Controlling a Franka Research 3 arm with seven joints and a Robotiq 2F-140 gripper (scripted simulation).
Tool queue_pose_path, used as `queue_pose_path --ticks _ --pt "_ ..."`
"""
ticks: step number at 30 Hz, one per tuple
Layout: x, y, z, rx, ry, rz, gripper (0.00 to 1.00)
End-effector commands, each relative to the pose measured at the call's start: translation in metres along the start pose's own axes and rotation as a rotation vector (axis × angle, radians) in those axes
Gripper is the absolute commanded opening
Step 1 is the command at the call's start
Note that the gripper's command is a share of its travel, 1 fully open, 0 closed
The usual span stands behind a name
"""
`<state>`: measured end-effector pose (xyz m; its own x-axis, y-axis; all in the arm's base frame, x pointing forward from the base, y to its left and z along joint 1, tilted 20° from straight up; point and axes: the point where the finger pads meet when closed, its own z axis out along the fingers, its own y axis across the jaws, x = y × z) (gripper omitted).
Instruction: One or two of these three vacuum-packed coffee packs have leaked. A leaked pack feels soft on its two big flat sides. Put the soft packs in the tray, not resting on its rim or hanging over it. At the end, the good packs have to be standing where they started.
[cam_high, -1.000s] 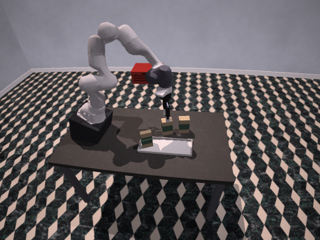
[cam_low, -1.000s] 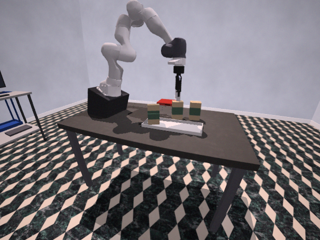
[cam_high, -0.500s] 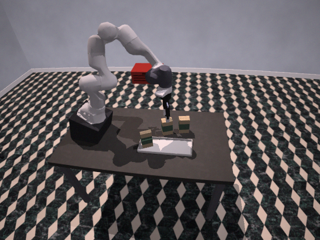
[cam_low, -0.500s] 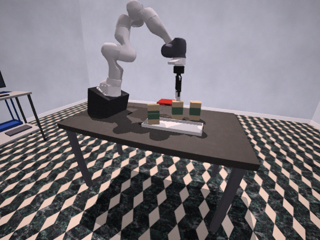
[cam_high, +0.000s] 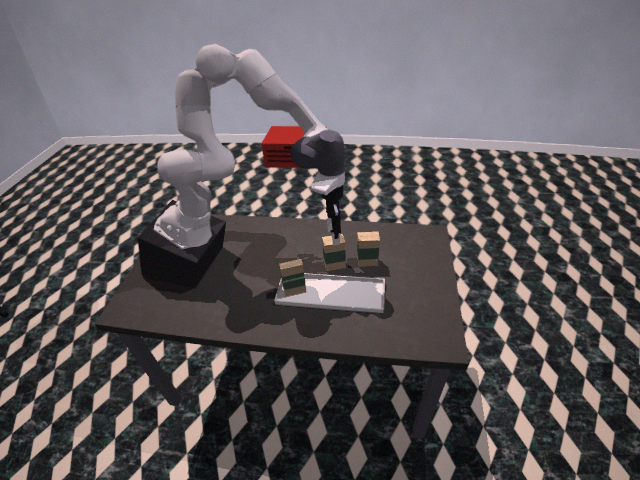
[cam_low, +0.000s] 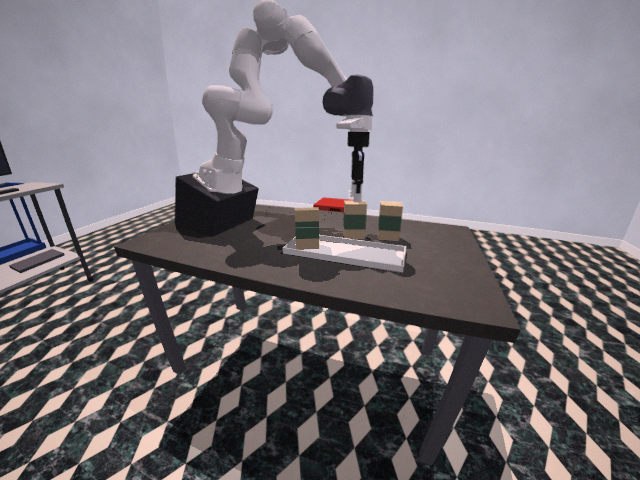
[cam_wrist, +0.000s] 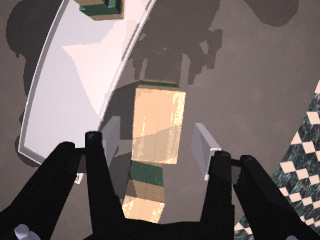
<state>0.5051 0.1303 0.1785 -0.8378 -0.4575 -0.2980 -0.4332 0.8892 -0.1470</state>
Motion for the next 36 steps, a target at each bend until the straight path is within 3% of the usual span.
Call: queue_pose_path --ticks 1,14,36 --pt "-0.001 0.0 0.0 0.0 -0.002 0.004 0.55" --pt "-0.001 0.0 0.007 0.0 -0.002 0.004 0.55" --pt "-0.001 0.0 0.052 0.0 -0.002 0.004 0.55"
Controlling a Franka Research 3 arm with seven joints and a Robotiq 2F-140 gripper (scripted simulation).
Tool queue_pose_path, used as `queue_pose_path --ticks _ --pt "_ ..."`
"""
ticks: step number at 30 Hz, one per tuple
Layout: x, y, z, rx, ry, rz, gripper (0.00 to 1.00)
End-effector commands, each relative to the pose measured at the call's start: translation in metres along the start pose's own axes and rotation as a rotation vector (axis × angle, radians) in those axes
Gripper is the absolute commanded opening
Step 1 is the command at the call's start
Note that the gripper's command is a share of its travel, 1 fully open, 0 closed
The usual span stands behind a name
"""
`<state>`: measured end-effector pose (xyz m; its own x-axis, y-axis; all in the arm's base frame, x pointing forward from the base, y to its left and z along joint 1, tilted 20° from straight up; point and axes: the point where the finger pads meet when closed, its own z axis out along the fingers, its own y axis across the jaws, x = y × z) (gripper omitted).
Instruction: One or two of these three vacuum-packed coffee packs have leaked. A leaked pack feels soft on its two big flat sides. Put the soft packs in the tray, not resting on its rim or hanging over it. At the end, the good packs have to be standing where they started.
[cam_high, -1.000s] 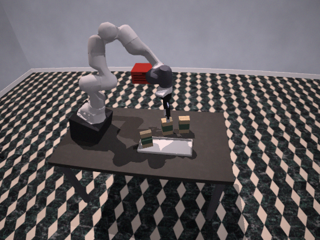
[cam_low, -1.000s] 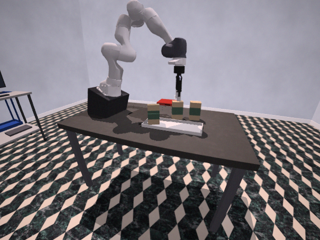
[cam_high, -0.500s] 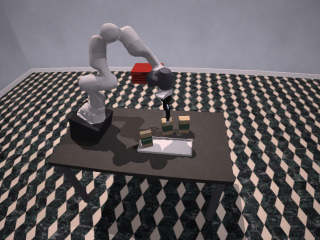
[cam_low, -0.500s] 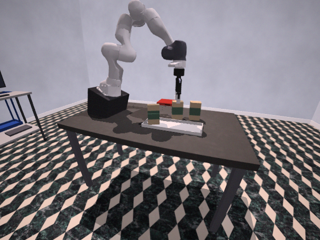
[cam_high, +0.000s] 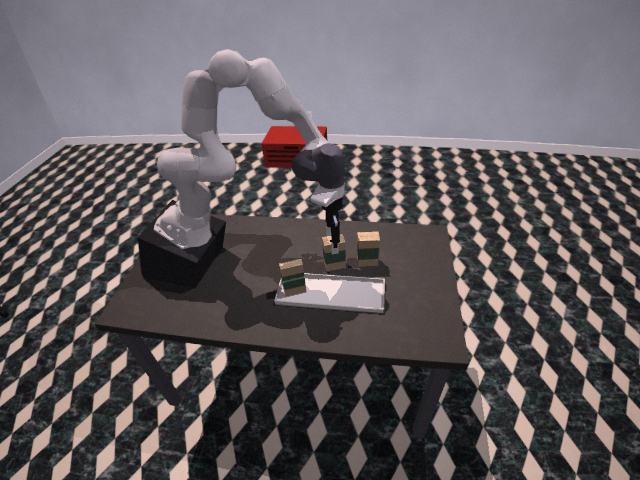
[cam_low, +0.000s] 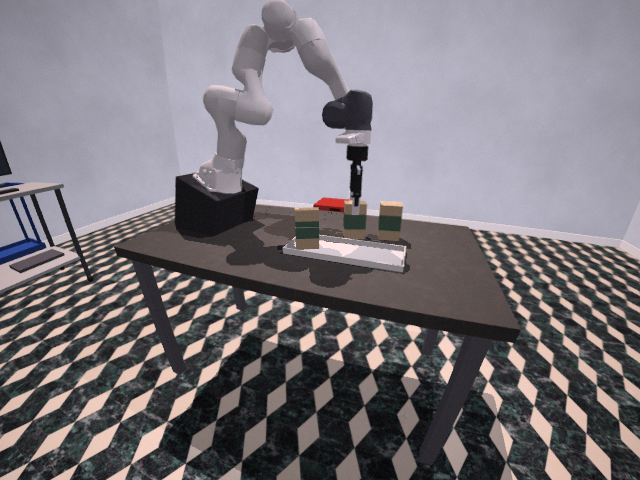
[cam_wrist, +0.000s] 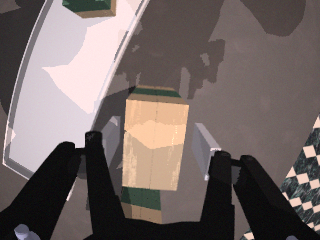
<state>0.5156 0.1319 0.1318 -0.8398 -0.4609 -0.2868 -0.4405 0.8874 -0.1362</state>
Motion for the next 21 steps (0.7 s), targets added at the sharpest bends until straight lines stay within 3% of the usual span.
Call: queue_pose_path --ticks 1,21 --pt "-0.0058 -0.0038 0.0056 0.013 -0.014 0.007 0.55" --pt "-0.0059 -0.0039 0.0144 0.013 -0.014 0.007 0.55"
